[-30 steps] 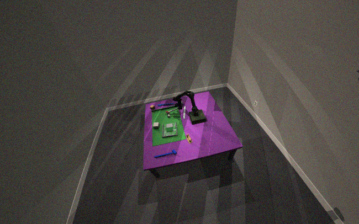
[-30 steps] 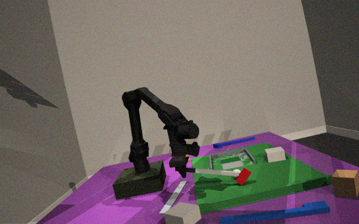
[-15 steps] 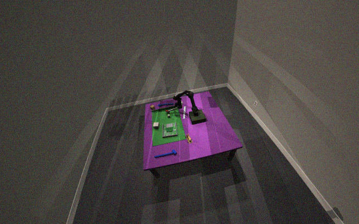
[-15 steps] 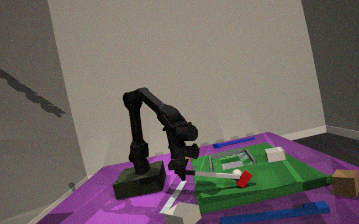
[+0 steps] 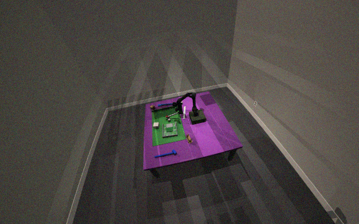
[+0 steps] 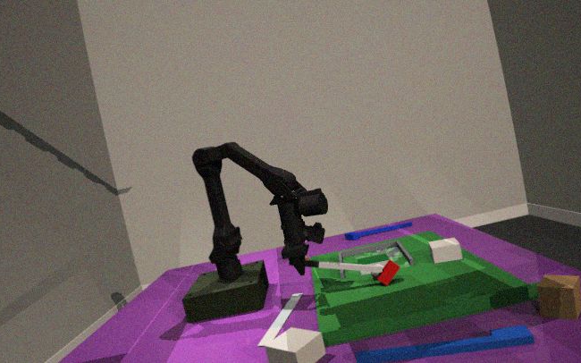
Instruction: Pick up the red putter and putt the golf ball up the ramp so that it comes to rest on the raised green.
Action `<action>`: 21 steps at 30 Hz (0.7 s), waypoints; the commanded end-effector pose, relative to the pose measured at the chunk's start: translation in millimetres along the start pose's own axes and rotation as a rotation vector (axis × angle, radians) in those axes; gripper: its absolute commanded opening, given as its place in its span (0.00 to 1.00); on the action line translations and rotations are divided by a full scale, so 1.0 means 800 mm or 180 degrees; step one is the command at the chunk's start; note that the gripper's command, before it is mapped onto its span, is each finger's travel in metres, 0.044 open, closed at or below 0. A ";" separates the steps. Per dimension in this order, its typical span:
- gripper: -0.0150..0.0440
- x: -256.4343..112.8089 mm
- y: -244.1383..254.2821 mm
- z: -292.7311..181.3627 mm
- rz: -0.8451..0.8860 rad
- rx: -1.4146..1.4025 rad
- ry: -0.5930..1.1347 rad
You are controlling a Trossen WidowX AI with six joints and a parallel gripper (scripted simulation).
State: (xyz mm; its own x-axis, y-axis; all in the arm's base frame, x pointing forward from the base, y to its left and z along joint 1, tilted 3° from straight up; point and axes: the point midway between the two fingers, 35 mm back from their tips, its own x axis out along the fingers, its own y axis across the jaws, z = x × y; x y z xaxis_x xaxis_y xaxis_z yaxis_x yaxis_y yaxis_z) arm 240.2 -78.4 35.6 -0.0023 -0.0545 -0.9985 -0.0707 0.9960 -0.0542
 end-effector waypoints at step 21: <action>0.25 -0.065 0.009 -0.004 -0.0002 0.0044 -0.0010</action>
State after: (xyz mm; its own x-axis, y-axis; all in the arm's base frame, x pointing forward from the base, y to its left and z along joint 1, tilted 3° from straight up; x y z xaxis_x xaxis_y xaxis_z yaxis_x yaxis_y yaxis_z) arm 236.5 -68.6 88.0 -0.0004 -0.0548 -0.9985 -0.0568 0.9969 -0.0547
